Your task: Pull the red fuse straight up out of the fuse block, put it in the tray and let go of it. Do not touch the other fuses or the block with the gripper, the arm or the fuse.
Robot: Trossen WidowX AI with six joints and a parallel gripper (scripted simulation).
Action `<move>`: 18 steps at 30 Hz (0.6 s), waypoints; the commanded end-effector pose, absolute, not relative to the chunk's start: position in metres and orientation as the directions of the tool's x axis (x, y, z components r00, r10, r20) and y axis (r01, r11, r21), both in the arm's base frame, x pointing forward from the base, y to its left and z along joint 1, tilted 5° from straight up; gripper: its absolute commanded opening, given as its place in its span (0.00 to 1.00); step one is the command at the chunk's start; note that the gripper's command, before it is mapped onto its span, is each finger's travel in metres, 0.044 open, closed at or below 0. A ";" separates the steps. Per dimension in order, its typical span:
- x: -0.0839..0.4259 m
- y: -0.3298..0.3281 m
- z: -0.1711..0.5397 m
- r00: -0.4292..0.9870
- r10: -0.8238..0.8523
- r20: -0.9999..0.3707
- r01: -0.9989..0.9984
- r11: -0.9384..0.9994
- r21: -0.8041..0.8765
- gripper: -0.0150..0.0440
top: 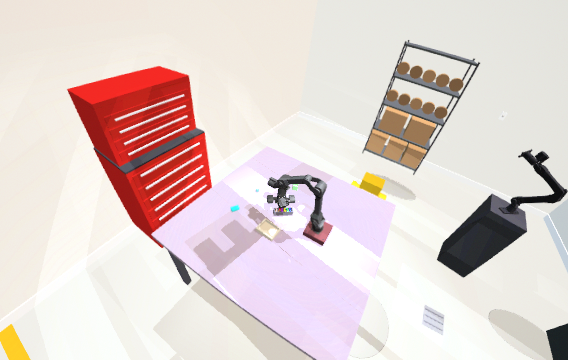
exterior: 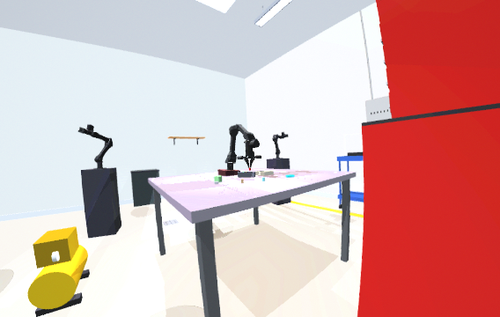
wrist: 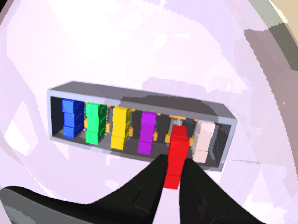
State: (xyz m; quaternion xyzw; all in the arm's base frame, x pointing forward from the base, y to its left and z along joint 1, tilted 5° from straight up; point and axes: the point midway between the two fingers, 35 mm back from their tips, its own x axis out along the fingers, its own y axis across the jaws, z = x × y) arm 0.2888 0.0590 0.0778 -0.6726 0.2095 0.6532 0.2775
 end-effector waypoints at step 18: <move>0.288 0.057 0.102 0.060 0.083 -0.995 -0.641 -0.760 -0.102 0.25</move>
